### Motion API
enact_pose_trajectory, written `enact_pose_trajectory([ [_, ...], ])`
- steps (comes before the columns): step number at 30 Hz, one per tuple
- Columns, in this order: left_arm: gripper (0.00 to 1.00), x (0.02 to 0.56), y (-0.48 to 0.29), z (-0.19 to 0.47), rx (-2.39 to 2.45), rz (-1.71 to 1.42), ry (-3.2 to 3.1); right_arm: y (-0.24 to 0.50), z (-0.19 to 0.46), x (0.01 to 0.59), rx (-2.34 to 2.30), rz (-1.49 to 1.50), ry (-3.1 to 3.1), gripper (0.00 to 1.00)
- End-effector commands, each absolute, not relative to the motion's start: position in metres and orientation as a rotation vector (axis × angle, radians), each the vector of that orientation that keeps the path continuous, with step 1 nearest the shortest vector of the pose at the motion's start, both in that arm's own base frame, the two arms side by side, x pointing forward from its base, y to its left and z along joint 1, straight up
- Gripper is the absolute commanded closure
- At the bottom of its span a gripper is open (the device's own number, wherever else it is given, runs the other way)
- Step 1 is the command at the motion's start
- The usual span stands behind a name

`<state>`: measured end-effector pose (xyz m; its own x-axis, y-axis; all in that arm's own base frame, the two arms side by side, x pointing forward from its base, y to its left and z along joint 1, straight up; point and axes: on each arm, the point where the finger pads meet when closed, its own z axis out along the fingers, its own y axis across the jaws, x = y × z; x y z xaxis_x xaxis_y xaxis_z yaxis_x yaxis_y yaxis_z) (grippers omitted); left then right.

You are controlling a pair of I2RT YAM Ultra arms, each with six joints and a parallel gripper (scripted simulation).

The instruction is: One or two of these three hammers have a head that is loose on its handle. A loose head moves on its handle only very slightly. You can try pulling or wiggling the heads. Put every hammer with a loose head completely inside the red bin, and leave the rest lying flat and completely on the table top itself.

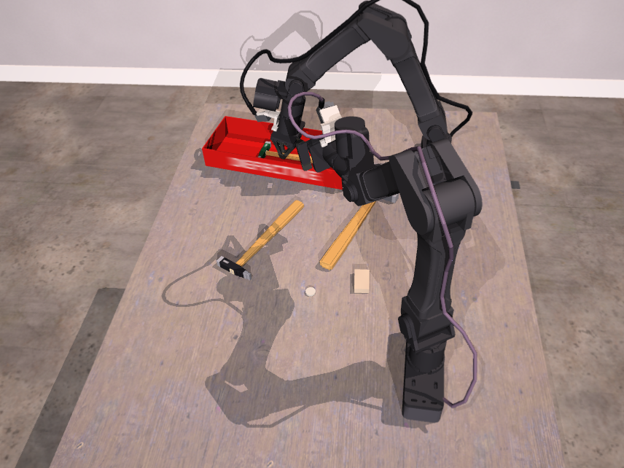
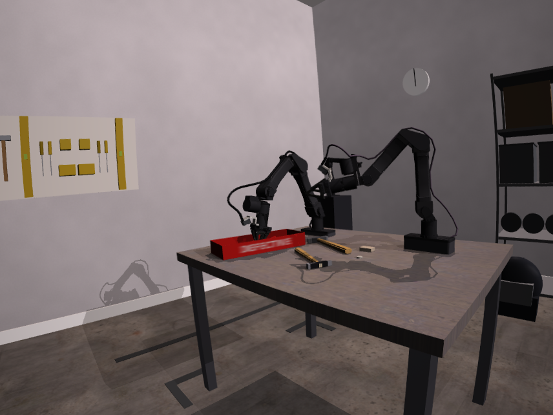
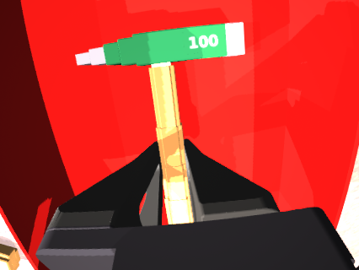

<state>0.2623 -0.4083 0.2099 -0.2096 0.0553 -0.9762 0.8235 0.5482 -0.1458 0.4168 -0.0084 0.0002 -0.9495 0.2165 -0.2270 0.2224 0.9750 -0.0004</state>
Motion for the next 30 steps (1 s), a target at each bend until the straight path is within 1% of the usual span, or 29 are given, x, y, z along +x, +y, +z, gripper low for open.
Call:
enact_pose_trajectory([
  [1,0.00,0.262,-0.417,0.228,0.748,-0.860,1.596,-0.007,0.008,0.424,0.312,-0.046,2.846,0.92],
  [19,0.00,0.262,-0.417,0.228,0.748,-0.860,1.596,-0.008,0.002,0.421,0.312,-0.047,2.846,0.92],
  [21,0.00,0.262,-0.417,0.228,0.748,-0.860,1.596,-0.008,0.002,0.421,0.311,-0.045,2.847,0.69],
  [22,0.00,0.262,-0.417,0.228,0.748,-0.860,1.596,-0.008,0.002,0.421,0.311,-0.045,2.847,0.64],
  [23,0.00,0.262,-0.417,0.228,0.748,-0.860,1.596,-0.009,0.004,0.422,0.309,-0.044,2.843,0.52],
  [24,0.00,0.262,-0.417,0.228,0.748,-0.860,1.596,-0.010,0.008,0.424,0.308,-0.044,2.840,0.51],
  [30,0.00,0.262,-0.417,0.228,0.748,-0.860,1.596,-0.011,0.019,0.430,0.308,-0.032,2.813,0.51],
])
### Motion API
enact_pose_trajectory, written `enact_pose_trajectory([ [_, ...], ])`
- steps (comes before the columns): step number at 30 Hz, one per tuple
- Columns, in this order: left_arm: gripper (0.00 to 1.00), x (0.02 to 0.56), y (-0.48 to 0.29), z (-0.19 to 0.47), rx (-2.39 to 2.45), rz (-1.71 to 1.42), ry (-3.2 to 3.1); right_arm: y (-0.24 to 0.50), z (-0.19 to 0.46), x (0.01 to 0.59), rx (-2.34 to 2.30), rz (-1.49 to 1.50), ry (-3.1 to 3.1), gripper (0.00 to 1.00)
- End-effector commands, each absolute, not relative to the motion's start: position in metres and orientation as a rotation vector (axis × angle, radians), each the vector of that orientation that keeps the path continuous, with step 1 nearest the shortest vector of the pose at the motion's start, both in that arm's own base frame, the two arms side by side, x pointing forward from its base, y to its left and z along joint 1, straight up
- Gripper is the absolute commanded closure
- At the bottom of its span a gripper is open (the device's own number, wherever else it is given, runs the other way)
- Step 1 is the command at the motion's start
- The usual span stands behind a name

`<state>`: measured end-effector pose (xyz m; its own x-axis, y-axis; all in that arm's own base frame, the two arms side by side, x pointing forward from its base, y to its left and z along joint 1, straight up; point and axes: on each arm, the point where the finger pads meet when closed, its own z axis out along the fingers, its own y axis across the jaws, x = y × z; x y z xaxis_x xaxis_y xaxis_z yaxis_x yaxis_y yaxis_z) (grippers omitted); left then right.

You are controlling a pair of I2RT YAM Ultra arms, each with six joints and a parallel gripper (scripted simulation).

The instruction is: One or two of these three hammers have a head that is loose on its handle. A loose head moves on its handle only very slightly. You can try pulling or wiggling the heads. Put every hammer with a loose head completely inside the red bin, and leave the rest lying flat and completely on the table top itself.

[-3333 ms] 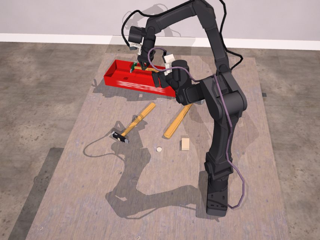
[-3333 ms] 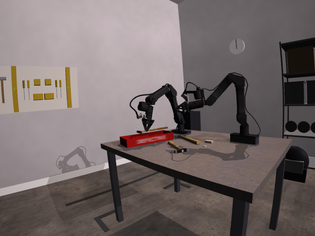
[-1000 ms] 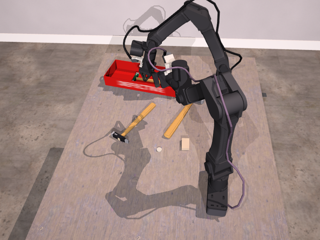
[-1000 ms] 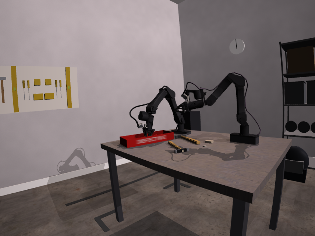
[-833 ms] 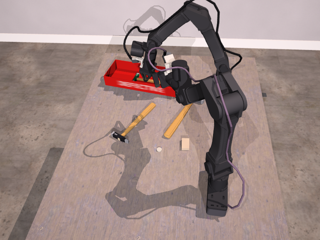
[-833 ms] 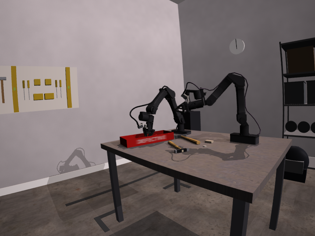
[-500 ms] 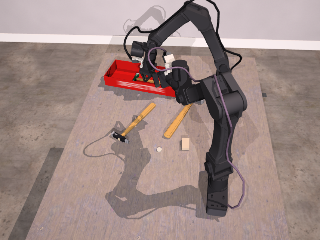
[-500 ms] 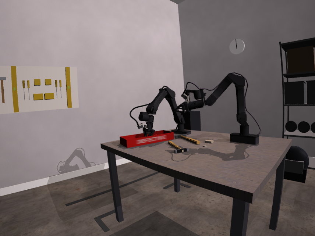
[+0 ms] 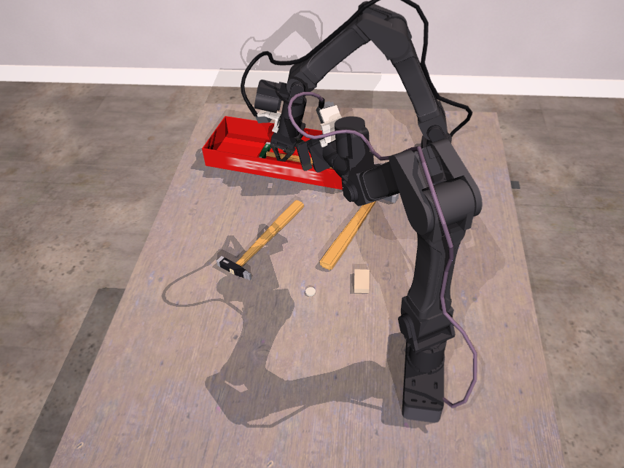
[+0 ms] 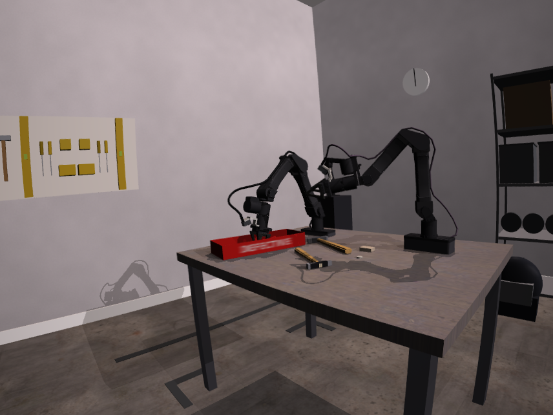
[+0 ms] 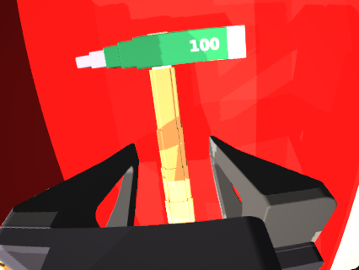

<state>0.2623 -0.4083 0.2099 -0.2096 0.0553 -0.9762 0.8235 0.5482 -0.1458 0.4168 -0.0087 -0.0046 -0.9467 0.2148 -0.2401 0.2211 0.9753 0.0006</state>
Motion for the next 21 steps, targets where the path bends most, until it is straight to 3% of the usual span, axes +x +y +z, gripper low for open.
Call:
enact_pose_trajectory([
  [1,0.00,0.262,-0.417,0.228,0.748,-0.860,1.596,-0.012,0.021,0.431,0.308,-0.032,2.809,0.51],
  [15,0.00,0.262,-0.417,0.228,0.748,-0.860,1.596,-0.011,0.041,0.426,0.311,-0.042,2.804,0.51],
  [19,0.00,0.262,-0.417,0.228,0.748,-0.860,1.596,-0.009,0.054,0.422,0.305,-0.046,2.804,0.06],
  [21,0.00,0.262,-0.417,0.228,0.748,-0.860,1.596,-0.007,0.067,0.418,0.309,-0.045,2.804,0.00],
])
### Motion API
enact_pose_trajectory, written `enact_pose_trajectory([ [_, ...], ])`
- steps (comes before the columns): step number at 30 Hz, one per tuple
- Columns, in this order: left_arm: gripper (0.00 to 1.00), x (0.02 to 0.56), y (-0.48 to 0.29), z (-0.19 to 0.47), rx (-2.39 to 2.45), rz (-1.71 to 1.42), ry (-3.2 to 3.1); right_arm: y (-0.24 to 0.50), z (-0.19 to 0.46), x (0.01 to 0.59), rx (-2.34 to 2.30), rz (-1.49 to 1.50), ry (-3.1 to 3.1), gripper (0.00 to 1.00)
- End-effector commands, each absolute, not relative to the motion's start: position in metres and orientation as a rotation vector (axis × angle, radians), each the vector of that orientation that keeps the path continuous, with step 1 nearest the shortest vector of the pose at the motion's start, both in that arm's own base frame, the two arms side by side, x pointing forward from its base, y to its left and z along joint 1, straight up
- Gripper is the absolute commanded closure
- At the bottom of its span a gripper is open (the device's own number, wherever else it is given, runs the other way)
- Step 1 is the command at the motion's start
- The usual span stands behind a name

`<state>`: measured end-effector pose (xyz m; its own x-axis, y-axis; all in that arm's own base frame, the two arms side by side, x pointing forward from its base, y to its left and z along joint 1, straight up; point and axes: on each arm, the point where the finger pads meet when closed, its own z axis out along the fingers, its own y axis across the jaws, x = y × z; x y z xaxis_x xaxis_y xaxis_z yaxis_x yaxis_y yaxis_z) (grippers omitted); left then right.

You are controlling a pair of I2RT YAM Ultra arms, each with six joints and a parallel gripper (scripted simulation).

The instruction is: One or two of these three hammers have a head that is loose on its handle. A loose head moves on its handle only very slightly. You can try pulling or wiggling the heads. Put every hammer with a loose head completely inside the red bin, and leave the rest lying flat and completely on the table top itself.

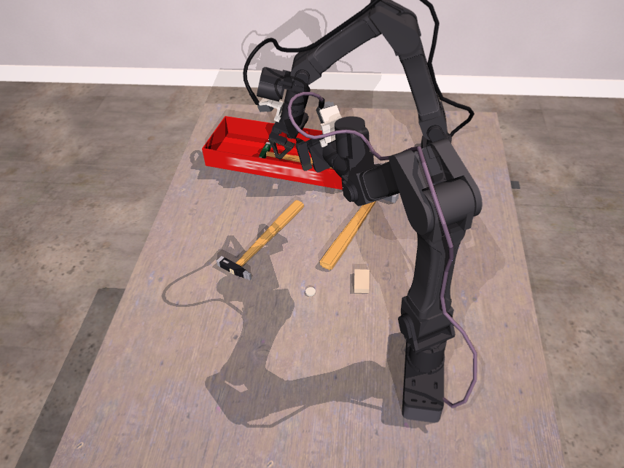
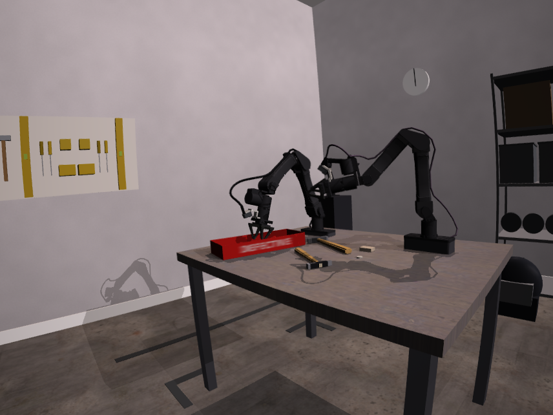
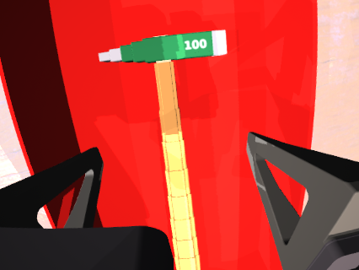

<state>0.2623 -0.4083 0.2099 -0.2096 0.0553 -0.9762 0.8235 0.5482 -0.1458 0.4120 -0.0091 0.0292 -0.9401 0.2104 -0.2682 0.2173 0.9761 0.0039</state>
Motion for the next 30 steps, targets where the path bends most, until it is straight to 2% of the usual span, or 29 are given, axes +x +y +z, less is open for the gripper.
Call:
enact_pose_trajectory([
  [1,0.00,0.262,-0.417,0.228,0.748,-0.860,1.596,-0.007,0.073,0.416,0.312,-0.044,2.803,0.00],
  [13,0.00,0.262,-0.417,0.228,0.748,-0.860,1.596,-0.003,0.059,0.405,0.322,-0.037,2.866,0.00],
  [18,0.00,0.257,-0.419,0.206,0.797,-0.833,1.681,-0.003,0.073,0.429,0.148,-0.011,2.746,0.00],
  [23,0.00,0.216,-0.454,0.150,1.017,-0.789,1.891,-0.011,0.096,0.457,-0.032,-0.003,2.581,0.00],
  [30,0.00,0.174,-0.476,0.114,1.200,-0.729,2.017,-0.015,0.104,0.467,-0.095,-0.002,2.517,0.00],
])
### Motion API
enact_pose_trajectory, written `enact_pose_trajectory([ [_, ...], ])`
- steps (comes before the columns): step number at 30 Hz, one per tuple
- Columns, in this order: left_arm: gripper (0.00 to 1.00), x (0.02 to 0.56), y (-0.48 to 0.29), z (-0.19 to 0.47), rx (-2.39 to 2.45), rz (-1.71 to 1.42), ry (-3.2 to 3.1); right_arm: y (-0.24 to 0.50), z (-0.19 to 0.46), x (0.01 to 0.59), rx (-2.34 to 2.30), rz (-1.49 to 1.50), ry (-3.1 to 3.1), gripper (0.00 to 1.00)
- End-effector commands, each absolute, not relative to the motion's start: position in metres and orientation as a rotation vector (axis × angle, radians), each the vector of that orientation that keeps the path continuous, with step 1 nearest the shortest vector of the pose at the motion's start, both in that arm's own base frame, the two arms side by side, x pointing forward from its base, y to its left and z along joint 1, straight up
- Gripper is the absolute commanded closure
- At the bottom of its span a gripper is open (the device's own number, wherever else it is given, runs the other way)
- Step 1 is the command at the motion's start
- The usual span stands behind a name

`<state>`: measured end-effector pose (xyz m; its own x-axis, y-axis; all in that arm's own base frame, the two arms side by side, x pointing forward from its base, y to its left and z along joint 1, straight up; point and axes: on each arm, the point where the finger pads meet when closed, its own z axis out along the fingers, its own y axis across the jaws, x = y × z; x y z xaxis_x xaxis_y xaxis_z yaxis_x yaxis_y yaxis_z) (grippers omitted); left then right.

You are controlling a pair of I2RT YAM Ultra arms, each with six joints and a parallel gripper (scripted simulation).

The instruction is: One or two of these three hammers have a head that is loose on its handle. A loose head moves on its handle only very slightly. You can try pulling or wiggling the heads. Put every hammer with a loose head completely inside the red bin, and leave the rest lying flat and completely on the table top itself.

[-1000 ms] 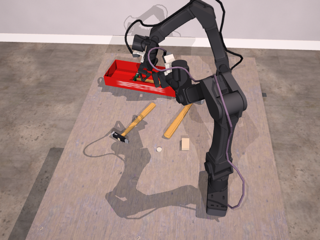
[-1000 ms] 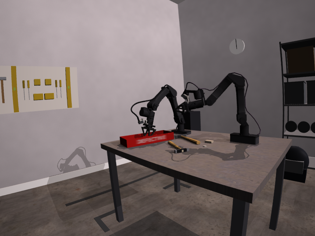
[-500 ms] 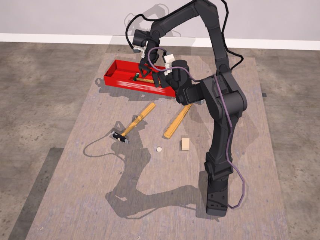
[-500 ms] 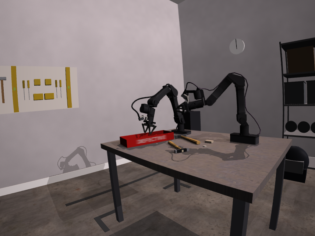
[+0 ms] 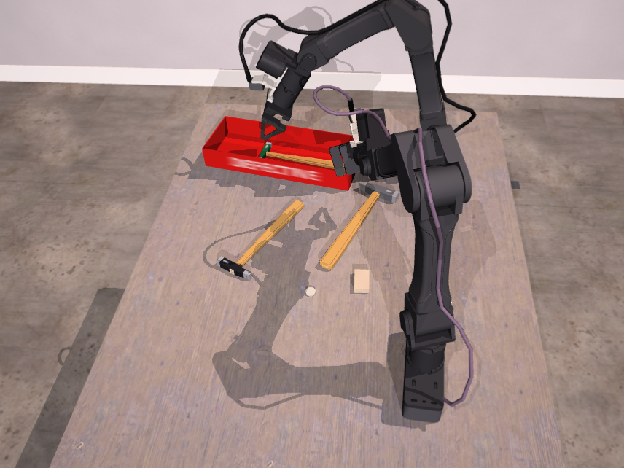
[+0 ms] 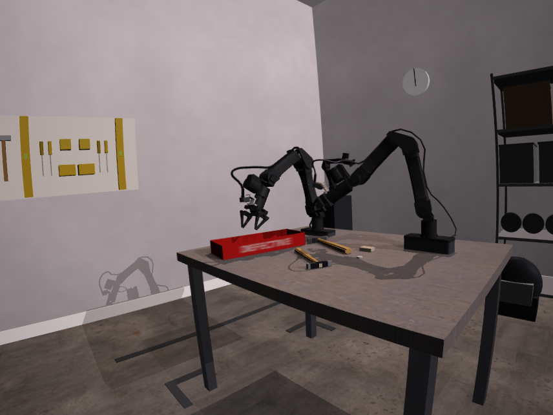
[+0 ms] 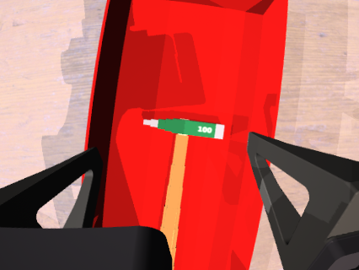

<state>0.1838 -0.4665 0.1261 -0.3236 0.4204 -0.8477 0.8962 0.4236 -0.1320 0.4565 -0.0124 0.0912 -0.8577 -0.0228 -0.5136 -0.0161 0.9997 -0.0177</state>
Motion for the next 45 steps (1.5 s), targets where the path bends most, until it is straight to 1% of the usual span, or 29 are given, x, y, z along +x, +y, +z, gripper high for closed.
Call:
enact_pose_trajectory([
  [1,0.00,0.166,-0.479,0.108,1.233,-0.719,2.033,-0.016,0.104,0.467,-0.094,-0.002,2.516,0.00],
  [6,0.00,0.132,-0.496,0.091,1.363,-0.687,2.077,-0.019,0.101,0.462,-0.065,-0.011,2.541,0.00],
  [10,0.00,0.122,-0.507,0.092,1.387,-0.702,2.058,-0.019,0.102,0.463,-0.065,-0.011,2.537,0.00],
  [25,0.00,0.125,-0.509,0.099,1.371,-0.715,2.044,-0.018,0.105,0.467,-0.066,0.000,2.515,0.00],
  [30,0.00,0.126,-0.507,0.097,1.371,-0.699,2.054,-0.016,0.134,0.467,-0.045,0.006,2.408,0.00],
  [32,0.00,0.126,-0.507,0.097,1.371,-0.699,2.054,-0.016,0.134,0.467,-0.045,0.006,2.408,0.00],
  [35,0.00,0.134,-0.505,0.103,1.326,-0.711,2.045,-0.012,0.169,0.458,-0.042,0.011,2.300,0.00],
  [38,0.00,0.153,-0.485,0.099,1.260,-0.685,2.076,-0.010,0.215,0.445,-0.027,0.005,2.157,0.00],
  [42,0.00,0.196,-0.443,0.098,1.127,-0.629,2.135,-0.007,0.268,0.428,-0.013,-0.003,1.994,0.00],
  [45,0.00,0.238,-0.399,0.097,1.015,-0.573,2.181,-0.006,0.313,0.415,-0.002,-0.004,1.854,0.00],
])
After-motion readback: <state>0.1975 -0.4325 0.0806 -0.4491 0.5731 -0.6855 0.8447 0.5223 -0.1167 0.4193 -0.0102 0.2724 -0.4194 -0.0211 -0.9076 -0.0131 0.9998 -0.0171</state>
